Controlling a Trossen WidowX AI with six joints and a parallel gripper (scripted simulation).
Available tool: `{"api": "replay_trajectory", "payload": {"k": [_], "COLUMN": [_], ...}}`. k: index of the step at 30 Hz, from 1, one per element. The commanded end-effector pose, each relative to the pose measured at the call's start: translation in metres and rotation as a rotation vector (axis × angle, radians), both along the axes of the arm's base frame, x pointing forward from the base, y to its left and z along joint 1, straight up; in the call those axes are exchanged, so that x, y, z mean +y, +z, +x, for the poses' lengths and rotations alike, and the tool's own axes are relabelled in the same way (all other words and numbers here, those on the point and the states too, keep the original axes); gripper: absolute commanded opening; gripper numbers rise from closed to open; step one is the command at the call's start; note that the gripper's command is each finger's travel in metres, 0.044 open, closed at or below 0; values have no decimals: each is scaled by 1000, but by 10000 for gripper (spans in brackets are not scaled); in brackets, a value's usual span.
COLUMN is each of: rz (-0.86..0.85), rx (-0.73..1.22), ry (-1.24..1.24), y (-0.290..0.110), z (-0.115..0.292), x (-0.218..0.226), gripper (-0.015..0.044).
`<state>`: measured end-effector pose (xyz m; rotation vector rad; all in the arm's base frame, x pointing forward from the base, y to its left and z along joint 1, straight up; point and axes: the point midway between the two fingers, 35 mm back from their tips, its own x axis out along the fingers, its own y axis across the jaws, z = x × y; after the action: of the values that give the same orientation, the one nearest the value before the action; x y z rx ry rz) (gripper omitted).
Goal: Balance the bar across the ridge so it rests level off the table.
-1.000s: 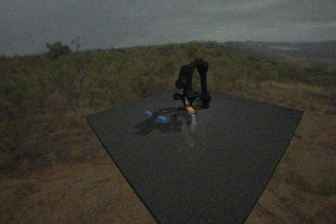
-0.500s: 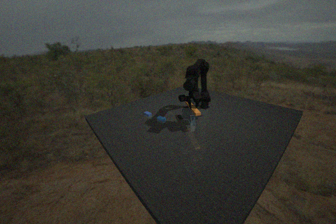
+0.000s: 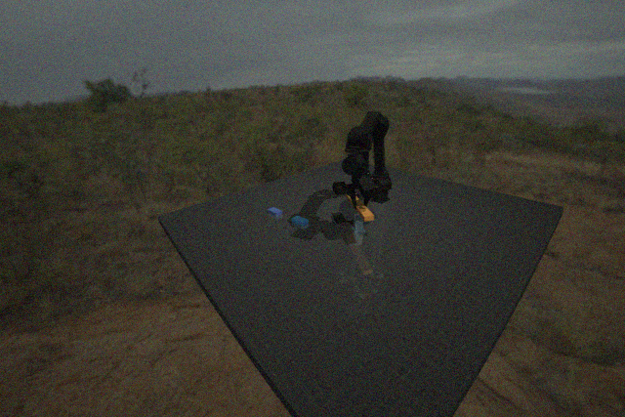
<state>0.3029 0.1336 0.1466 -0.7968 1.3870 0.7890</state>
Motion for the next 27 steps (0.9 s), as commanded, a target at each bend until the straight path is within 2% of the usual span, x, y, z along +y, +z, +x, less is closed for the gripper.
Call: {"api": "replay_trajectory", "payload": {"k": [1,11,27], "rz": [1,1,1], "rx": [2,2,2], "ry": [-6,-6,-6], "y": [-7,-22,-22], "z": [0,-1,-1], "x": [0,-1,-1], "gripper": [0,0,0]}}
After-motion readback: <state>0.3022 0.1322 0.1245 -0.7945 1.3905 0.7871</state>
